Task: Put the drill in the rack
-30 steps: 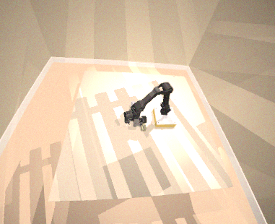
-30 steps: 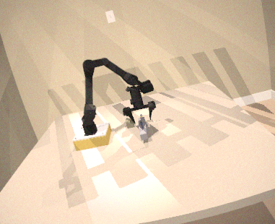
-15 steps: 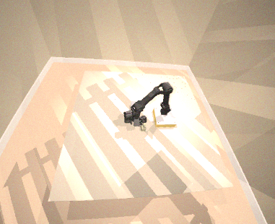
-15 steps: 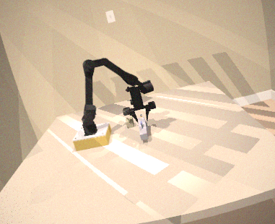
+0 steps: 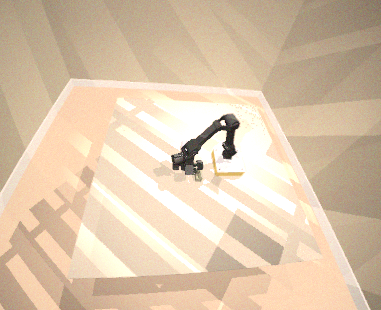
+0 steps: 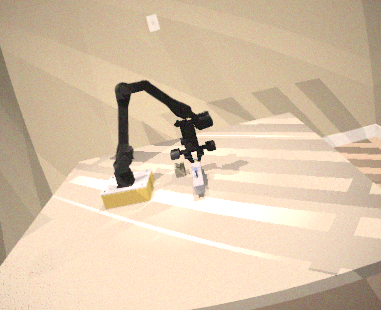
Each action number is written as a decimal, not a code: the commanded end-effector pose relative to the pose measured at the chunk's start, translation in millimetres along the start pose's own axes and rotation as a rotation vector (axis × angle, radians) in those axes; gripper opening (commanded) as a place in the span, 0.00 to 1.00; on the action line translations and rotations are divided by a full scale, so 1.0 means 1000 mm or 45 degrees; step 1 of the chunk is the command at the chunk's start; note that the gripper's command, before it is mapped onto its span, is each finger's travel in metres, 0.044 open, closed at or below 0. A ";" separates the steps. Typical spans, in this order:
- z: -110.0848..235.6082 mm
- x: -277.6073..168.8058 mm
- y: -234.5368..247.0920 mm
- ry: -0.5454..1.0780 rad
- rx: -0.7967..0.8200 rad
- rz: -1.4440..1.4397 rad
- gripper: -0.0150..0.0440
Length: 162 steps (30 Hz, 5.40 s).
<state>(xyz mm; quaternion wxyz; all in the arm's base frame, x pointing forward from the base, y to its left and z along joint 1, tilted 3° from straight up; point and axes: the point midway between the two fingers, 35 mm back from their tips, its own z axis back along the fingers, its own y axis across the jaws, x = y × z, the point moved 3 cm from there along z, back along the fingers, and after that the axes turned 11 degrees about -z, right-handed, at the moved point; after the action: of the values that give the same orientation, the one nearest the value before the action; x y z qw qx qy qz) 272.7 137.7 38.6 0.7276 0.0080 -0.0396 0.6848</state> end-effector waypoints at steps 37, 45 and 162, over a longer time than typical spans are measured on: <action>0.004 0.000 0.000 0.005 0.000 0.004 0.25; 0.003 0.006 0.002 0.004 0.000 0.004 0.25; 0.034 0.065 0.017 -0.003 0.002 0.004 0.25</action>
<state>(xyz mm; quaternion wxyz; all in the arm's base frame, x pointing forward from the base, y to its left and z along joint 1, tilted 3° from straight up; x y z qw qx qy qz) 258.2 201.4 72.8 0.7247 0.0113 -0.0382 0.6879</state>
